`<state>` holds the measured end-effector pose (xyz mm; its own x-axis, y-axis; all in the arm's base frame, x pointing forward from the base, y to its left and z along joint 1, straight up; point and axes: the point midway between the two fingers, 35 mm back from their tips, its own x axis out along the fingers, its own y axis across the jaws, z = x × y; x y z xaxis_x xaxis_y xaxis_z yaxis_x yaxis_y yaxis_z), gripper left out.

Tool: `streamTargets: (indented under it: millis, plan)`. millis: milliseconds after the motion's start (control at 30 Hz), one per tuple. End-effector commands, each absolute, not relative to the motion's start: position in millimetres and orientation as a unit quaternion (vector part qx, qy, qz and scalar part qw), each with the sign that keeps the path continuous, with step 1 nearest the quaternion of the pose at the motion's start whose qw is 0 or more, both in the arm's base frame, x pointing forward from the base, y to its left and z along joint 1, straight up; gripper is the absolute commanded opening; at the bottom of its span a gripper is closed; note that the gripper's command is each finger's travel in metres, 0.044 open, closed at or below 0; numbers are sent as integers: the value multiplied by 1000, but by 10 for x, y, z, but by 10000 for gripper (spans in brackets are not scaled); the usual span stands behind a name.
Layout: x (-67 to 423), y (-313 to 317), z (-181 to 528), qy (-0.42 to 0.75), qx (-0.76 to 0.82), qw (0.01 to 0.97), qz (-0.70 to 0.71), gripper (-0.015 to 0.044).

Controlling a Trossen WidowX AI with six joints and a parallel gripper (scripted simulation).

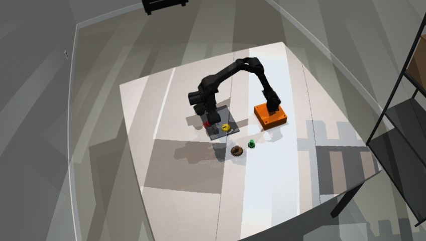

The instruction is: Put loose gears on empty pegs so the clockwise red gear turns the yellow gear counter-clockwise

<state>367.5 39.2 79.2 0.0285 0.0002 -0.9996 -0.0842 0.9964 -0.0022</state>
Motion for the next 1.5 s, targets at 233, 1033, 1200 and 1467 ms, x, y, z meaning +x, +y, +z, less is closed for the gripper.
streamTargets:
  millis: [233, 1033, 1200, 1467]
  plan:
    - [3663, 381, 801, 695, -31, 718, 32, 0]
    - [3664, 384, 657, 688, -103, 711, 102, 0]
    - [3668, 379, 583, 687, -109, 710, 108, 0]
    - [3677, 383, 484, 692, -69, 715, 69, 0]
